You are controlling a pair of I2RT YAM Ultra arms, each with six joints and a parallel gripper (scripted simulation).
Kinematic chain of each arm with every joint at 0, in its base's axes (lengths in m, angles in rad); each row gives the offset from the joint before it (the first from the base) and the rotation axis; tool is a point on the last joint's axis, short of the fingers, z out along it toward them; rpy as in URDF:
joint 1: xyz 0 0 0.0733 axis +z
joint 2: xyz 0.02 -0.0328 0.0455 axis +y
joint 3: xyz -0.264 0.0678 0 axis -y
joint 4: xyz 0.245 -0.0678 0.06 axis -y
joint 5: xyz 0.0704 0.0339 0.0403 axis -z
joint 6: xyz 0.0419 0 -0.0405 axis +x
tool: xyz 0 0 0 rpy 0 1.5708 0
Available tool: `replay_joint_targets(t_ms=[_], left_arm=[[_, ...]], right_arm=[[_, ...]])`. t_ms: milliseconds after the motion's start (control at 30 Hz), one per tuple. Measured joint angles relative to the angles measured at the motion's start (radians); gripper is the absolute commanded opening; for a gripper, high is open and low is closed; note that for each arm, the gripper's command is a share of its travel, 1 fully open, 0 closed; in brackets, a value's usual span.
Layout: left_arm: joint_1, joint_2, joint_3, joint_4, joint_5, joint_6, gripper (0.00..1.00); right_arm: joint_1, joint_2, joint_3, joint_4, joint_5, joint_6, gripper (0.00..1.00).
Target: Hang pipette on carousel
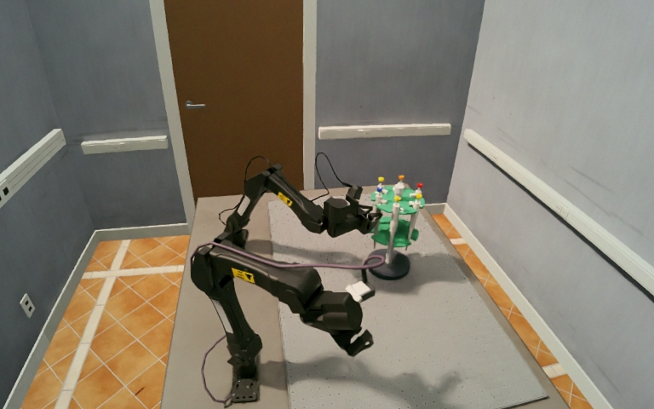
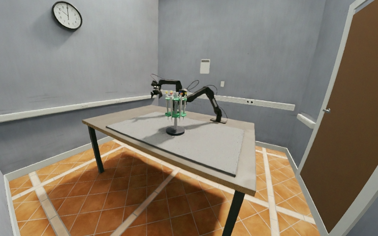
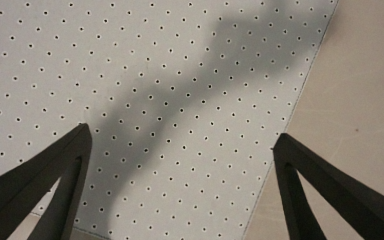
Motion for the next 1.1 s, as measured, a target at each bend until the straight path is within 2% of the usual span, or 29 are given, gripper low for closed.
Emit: replay_joint_targets(t_ms=[100,367,567,867,1100], left_arm=[[0.014,-0.039,-0.058,0.017,0.054,0.000,0.50],[0.020,-0.051,-0.068,0.055,0.121,0.002,0.50],[0.049,-0.130,-0.203,0.077,0.257,0.002,0.50],[0.061,-0.147,-0.212,0.105,0.350,0.002,0.50],[0.116,-0.214,-0.318,0.120,0.516,0.003,0.50]], right_arm=[[0.000,0.000,0.000,0.000,0.000,0.000,1.00],[0.000,0.000,0.000,0.000,0.000,0.000,1.00],[0.000,0.000,0.000,0.000,0.000,0.000,1.00],[0.000,0.000,0.000,0.000,0.000,0.000,1.00],[0.000,0.000,0.000,0.000,0.000,0.000,1.00]])
